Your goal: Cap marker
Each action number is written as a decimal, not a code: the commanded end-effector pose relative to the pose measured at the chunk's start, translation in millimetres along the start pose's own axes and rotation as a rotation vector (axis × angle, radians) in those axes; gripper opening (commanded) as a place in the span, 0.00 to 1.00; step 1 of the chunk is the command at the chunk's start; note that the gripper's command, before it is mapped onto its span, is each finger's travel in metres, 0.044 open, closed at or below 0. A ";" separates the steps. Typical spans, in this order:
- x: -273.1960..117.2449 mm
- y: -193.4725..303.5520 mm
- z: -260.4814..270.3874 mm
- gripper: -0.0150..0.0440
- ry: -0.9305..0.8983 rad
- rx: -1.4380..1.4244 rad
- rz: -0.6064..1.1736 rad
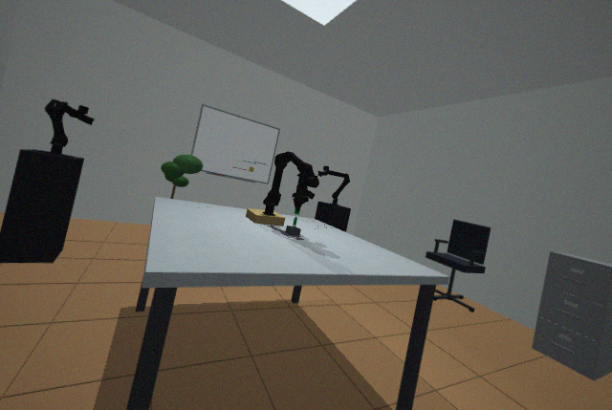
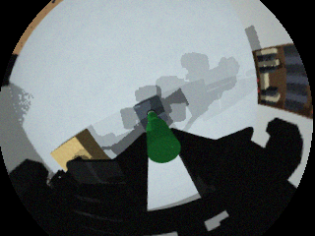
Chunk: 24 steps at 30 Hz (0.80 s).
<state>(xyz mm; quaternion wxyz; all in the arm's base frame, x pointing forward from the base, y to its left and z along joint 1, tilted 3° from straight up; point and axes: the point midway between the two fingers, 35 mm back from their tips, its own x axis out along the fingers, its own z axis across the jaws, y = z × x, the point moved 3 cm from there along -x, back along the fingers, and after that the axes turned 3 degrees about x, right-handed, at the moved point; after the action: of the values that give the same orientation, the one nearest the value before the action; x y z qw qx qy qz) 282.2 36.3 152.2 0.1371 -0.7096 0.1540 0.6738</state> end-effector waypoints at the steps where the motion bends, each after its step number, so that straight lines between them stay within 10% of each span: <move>1: 0.8 -1.0 1.7 0.25 0.003 0.008 0.003; 24: 31.7 -1.6 0.6 0.25 0.003 0.008 0.003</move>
<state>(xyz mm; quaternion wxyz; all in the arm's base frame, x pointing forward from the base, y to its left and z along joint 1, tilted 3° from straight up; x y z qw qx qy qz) 283.8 37.6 128.7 0.1398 -0.7127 0.1544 0.6699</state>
